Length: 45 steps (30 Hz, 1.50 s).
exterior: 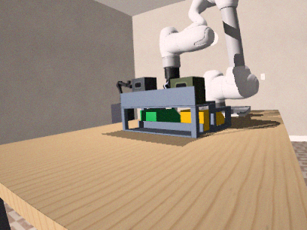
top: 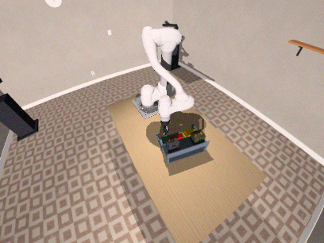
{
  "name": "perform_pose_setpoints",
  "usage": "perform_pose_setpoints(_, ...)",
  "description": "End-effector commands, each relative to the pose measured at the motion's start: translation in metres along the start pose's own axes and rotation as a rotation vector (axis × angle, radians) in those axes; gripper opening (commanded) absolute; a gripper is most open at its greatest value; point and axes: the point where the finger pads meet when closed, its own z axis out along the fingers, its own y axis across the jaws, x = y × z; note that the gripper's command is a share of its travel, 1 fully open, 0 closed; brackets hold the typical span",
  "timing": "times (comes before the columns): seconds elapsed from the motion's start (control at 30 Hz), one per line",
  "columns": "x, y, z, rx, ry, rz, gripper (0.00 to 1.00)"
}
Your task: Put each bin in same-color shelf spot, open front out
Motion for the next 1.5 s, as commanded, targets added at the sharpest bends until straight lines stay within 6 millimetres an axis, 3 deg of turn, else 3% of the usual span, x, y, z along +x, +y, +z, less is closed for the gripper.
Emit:
perform_pose_setpoints(0.0, 0.001, 0.003, -0.004, -0.005, -0.001, 0.002, 0.1)
perform_pose_setpoints(0.57, 0.001, 0.018, -0.019, -0.005, -0.001, 0.002, 0.1)
perform_pose_setpoints(1.03, 0.001, 0.02, -0.023, -0.005, -0.001, 0.002, 0.1)
perform_pose_setpoints(1.47, 0.001, 0.02, -0.058, -0.005, -0.001, 0.002, 0.1)
